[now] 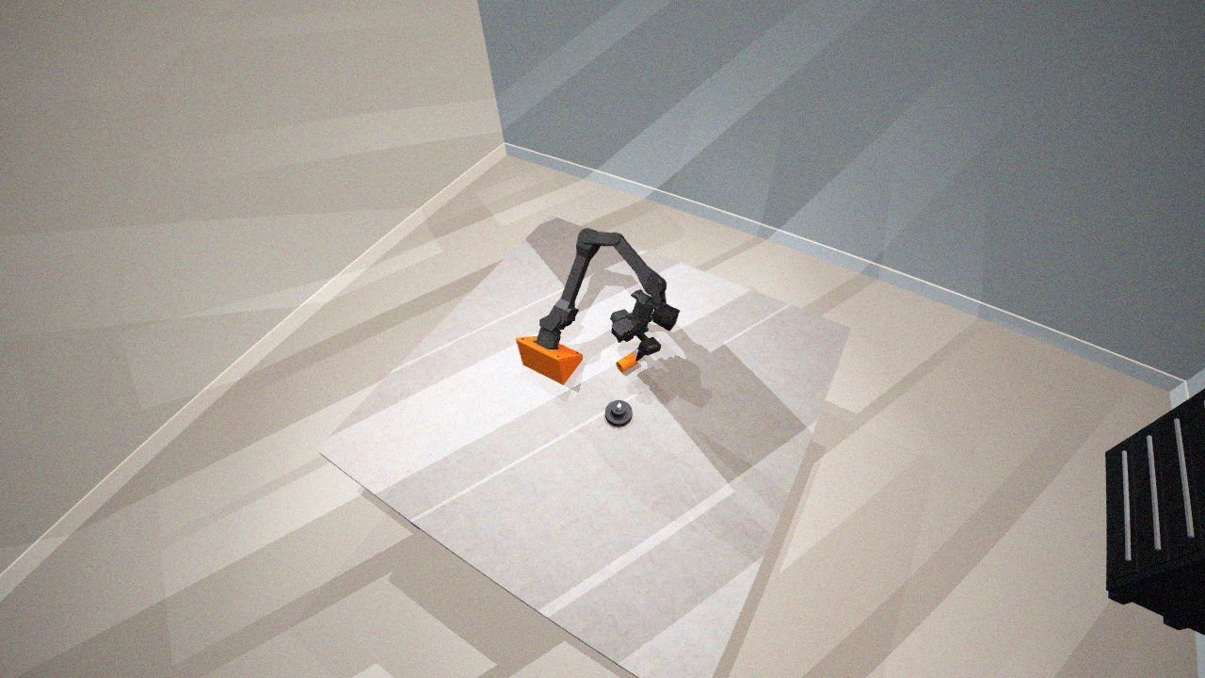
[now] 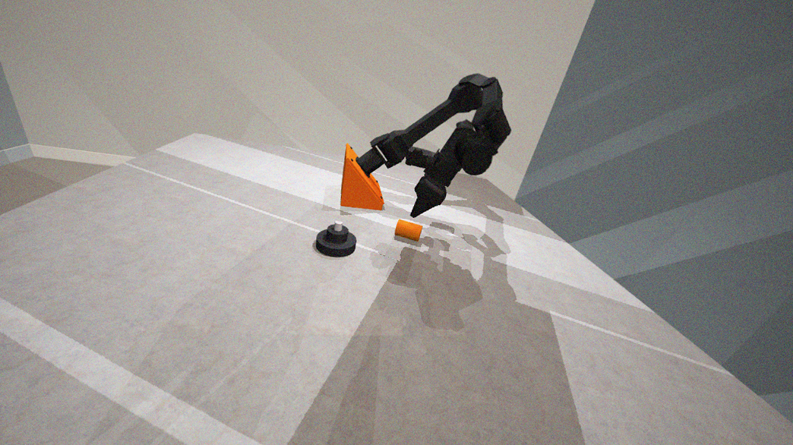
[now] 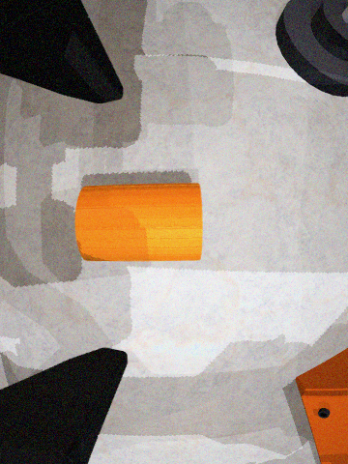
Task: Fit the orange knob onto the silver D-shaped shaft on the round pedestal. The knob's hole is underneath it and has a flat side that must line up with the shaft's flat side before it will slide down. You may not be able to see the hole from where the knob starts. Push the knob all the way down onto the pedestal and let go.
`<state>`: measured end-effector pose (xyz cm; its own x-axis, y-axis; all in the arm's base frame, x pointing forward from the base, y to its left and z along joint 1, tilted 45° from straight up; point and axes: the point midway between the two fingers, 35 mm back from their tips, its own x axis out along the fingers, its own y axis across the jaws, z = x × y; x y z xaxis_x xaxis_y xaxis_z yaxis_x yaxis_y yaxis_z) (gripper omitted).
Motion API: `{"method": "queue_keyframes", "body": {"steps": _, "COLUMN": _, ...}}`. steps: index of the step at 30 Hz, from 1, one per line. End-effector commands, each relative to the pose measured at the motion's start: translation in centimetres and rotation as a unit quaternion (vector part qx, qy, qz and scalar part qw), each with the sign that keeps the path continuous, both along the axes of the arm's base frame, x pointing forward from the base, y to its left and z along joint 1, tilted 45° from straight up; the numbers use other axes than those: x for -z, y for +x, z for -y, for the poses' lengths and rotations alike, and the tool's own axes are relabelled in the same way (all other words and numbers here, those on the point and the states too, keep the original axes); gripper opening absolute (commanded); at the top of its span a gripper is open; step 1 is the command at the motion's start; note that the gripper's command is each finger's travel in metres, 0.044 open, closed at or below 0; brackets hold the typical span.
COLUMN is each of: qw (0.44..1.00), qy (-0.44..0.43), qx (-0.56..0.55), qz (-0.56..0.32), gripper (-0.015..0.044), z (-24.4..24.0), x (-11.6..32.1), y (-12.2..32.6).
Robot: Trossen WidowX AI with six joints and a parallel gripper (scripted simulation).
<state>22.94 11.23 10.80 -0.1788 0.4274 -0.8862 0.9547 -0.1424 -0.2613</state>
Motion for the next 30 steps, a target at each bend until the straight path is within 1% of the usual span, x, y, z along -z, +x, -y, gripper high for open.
{"method": "queue_keyframes", "body": {"steps": 1, "qw": 1.0, "qy": -0.005, "qx": -0.002, "qz": -0.002, "gripper": 0.044, "z": -1.2, "x": 1.2, "y": -0.2}}
{"method": "queue_keyframes", "body": {"steps": 30, "qw": 1.0, "qy": -0.004, "qx": -0.002, "qz": -0.002, "gripper": 0.044, "z": -4.2, "x": 4.3, "y": -0.5}}
